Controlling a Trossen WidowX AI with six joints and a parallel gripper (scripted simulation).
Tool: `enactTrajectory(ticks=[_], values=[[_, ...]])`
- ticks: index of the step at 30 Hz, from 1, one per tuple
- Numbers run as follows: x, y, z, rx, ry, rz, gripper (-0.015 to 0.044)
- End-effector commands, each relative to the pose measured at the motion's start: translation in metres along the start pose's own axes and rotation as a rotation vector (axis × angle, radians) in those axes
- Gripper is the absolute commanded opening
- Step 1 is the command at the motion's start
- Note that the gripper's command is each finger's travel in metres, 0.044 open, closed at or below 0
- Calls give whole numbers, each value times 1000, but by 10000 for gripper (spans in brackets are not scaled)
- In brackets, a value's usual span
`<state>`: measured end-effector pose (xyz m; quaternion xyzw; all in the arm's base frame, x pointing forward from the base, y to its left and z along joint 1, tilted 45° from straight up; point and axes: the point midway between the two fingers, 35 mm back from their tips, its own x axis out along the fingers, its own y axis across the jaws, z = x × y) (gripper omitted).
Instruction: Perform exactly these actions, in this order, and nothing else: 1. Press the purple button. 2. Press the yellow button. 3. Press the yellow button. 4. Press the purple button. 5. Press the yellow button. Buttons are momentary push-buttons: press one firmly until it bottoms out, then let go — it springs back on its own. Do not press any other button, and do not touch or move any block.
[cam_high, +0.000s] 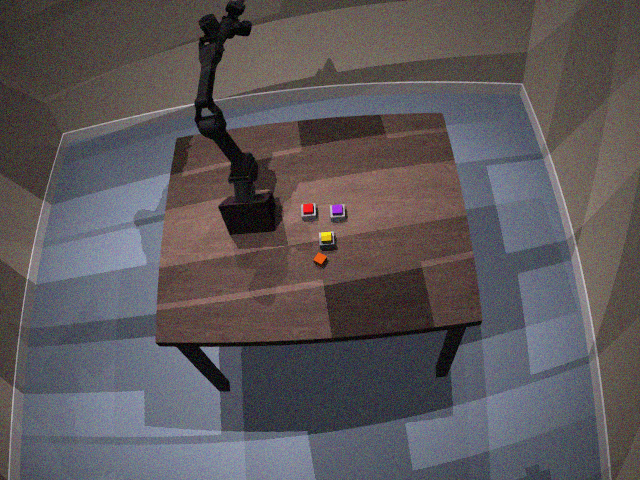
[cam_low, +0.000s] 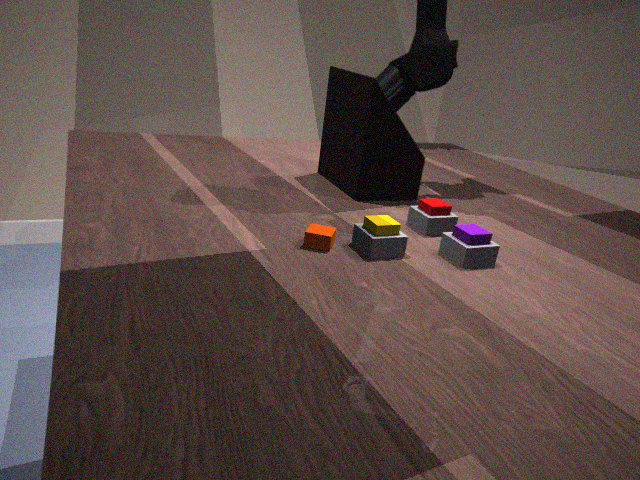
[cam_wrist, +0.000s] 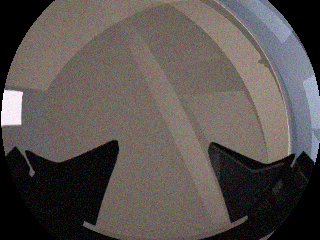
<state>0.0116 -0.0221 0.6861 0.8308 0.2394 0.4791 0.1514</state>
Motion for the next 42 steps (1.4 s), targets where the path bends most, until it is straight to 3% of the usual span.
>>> enactTrajectory(ticks=[1,11,17,22,31,42], values=[[1,-2,1,-8,-5,-2,400],[68,-98,92,-524,-275,-237,400],[88,-154,195,-853,-423,-527,400],[79,-183,290,-1047,-513,-803,400],[4,-200,447,-1181,-566,-1323,400],[-167,-193,571,-979,-405,-1815,400]])
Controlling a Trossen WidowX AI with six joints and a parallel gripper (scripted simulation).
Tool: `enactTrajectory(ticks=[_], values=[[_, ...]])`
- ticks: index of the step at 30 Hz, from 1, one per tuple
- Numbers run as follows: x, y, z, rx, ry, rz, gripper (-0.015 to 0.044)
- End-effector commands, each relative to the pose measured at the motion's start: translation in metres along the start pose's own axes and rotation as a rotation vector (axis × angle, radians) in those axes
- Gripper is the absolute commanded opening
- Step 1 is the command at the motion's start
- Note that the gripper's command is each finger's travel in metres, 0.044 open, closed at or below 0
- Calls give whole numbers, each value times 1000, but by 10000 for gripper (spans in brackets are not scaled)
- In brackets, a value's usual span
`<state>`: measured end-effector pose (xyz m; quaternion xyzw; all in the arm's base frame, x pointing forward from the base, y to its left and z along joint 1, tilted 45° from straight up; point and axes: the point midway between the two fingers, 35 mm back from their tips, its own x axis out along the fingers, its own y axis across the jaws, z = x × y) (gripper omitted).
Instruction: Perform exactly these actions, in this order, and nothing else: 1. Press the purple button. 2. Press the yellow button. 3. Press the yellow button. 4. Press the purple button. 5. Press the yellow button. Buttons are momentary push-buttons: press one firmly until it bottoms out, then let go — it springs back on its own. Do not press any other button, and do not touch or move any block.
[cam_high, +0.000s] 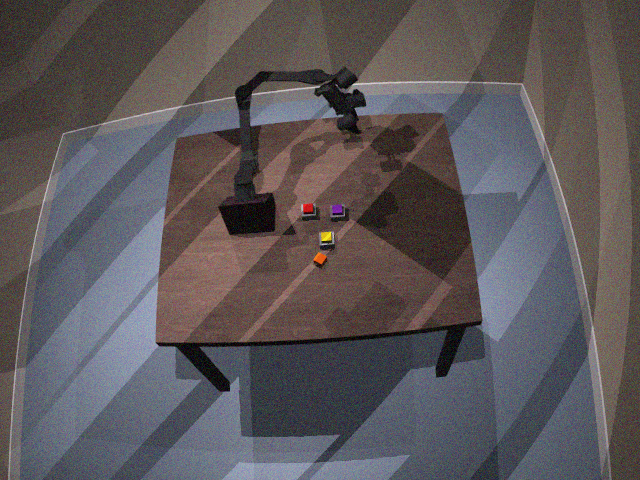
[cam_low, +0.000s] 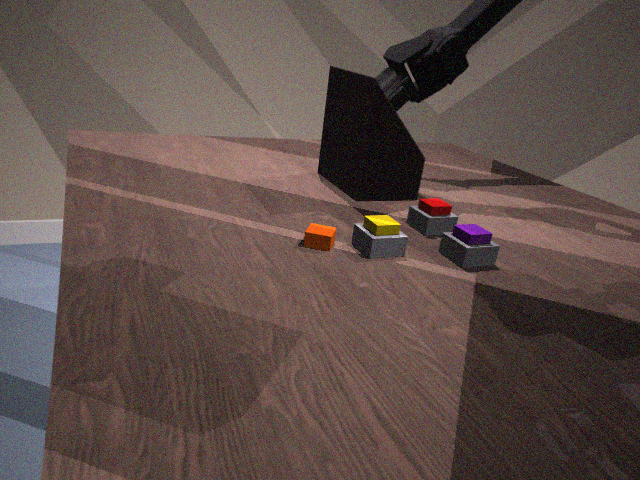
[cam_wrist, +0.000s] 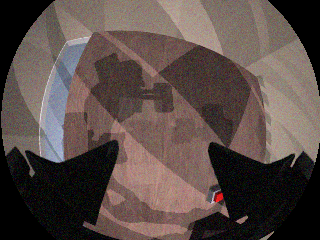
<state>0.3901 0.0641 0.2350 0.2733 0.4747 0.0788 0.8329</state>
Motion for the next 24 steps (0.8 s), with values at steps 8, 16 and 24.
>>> enactTrajectory(ticks=[8,16,24], values=[[55,-178,-65,-16,389,39,400],[56,-237,-117,38,471,225,400],[91,-229,-134,39,470,226,295]])
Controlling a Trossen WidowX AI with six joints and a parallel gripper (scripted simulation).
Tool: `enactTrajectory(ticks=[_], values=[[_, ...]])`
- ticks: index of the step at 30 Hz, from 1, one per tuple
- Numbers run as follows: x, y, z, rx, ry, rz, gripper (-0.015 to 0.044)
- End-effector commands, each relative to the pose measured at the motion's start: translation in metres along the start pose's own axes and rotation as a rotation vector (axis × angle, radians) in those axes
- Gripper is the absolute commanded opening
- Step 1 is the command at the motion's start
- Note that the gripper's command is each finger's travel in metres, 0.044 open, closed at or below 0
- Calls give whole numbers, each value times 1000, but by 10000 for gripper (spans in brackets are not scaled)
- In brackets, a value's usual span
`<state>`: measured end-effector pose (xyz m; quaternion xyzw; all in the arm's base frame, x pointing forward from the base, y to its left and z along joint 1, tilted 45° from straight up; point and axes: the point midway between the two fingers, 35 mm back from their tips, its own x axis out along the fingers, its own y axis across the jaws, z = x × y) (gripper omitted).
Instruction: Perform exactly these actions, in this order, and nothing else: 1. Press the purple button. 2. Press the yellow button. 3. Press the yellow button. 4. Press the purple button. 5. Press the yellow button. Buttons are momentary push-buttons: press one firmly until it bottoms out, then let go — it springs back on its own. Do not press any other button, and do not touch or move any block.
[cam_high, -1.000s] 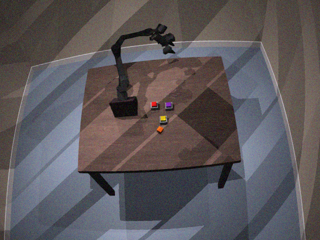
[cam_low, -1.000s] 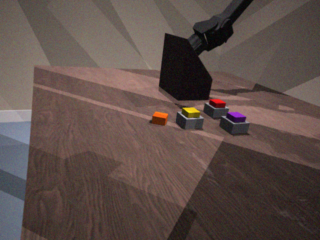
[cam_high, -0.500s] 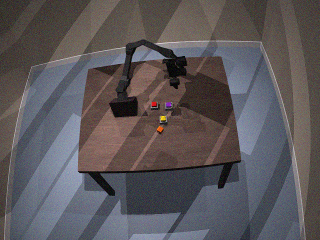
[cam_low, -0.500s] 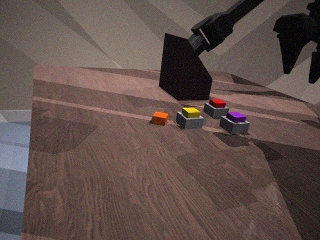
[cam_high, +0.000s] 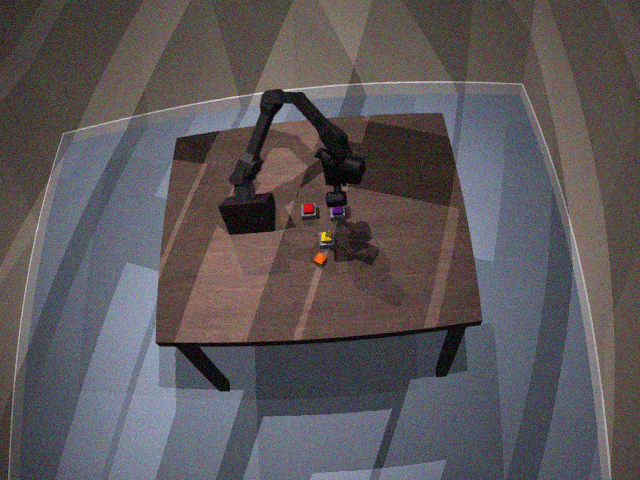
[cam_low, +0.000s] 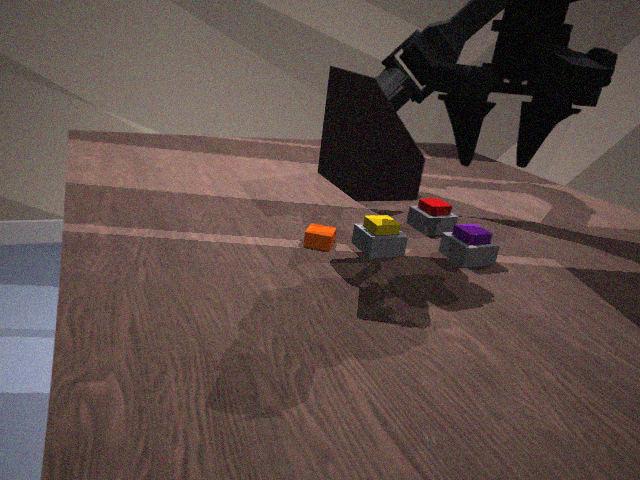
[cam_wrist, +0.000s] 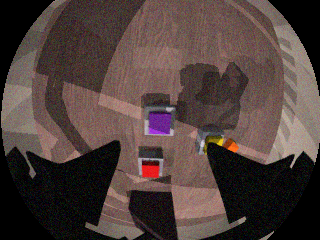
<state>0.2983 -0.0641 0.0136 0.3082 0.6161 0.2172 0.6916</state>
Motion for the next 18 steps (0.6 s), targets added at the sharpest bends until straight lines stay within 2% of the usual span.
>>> enactTrajectory(ticks=[1,3,10,18], values=[[43,2,-7,11,25,19,269],[53,3,-8,11,26,21,216],[53,3,-8,11,26,21,32],[53,3,-8,11,26,21,20]])
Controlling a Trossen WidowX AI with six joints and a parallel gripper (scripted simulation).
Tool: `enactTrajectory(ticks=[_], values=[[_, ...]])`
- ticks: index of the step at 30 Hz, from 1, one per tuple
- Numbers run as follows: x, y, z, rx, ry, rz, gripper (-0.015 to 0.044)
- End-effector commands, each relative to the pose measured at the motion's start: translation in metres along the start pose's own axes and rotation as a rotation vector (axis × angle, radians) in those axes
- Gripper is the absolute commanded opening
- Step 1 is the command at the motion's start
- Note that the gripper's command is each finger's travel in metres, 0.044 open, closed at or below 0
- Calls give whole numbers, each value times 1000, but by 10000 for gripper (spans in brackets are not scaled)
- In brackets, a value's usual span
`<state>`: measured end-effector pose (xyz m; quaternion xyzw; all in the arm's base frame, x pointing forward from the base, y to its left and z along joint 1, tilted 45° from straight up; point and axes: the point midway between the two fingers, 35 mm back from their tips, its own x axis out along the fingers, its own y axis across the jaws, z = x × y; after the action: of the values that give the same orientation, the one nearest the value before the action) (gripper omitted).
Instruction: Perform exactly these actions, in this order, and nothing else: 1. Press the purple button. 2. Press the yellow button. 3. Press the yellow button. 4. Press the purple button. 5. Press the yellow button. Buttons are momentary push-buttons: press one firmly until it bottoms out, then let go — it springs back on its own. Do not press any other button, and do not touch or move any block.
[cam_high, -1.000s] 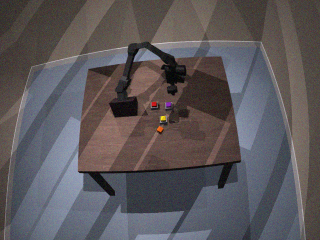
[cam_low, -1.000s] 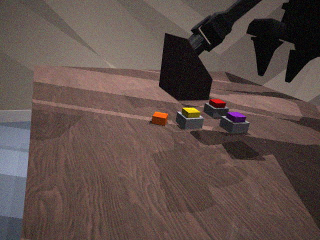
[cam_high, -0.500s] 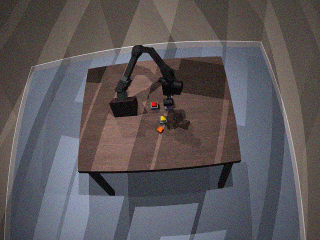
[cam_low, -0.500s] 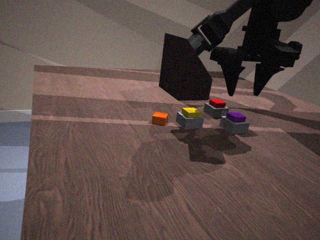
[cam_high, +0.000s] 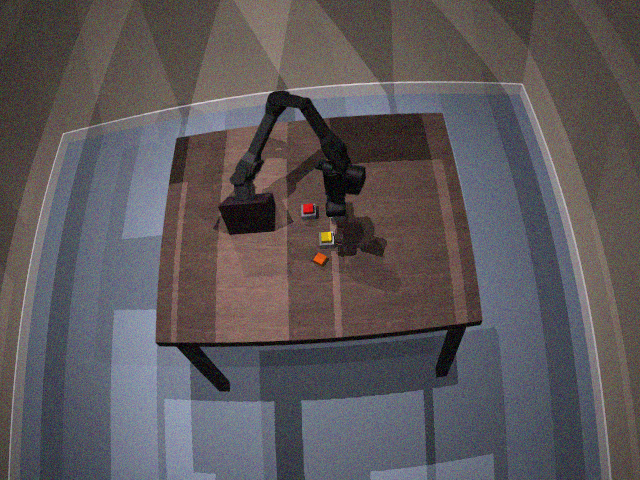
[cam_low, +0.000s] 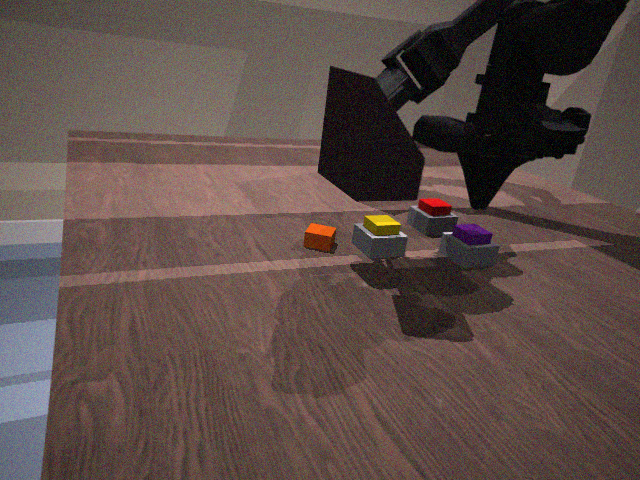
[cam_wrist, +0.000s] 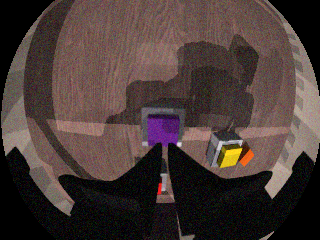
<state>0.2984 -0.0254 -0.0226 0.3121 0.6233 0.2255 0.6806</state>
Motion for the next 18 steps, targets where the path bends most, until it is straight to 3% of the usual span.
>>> enactTrajectory(ticks=[1,18], values=[[1,0,0,5,-1,4,20],[25,0,1,6,-2,5,20]])
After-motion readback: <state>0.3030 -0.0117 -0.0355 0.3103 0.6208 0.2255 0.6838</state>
